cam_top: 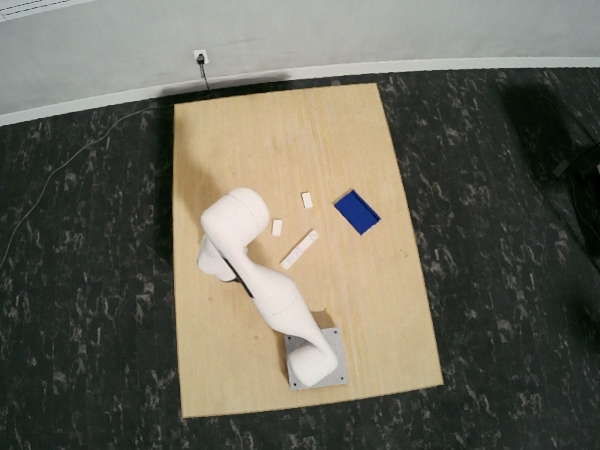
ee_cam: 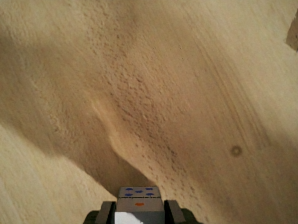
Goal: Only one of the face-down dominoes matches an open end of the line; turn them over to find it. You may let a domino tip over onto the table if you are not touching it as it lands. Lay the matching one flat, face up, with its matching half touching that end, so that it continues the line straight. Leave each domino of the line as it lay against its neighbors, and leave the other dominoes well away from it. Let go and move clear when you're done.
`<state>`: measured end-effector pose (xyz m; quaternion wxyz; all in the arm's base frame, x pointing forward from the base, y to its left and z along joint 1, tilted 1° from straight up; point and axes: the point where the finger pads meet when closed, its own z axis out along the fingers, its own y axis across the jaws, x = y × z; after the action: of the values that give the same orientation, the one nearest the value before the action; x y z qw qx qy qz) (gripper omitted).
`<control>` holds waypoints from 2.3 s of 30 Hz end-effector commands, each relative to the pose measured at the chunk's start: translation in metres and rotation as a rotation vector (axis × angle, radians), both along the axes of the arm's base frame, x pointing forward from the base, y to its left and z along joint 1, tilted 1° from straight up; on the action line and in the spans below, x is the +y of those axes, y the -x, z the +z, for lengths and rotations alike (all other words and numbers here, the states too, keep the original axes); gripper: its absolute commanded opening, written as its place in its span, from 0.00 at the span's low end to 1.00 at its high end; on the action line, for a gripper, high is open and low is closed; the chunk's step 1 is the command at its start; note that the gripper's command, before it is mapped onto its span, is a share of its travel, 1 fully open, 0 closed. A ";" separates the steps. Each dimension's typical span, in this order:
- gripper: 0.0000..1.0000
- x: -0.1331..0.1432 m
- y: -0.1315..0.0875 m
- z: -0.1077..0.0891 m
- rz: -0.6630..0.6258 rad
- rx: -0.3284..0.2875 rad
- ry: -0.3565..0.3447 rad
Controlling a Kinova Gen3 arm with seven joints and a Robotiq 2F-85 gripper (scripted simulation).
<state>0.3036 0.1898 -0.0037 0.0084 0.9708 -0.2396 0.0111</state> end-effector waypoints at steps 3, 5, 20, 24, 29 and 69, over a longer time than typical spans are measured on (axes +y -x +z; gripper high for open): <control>0.35 0.000 0.000 0.000 0.000 -0.005 0.001; 0.35 0.000 0.000 0.000 0.000 -0.007 0.002; 0.35 0.001 0.001 0.000 0.000 -0.026 0.013; 0.35 0.001 0.002 0.000 0.000 -0.031 0.015; 0.35 0.002 0.002 0.000 0.000 -0.039 0.019; 0.35 0.004 0.007 0.000 0.001 -0.105 0.054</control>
<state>0.2969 0.1934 -0.0038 0.0221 0.9686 -0.2387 0.0662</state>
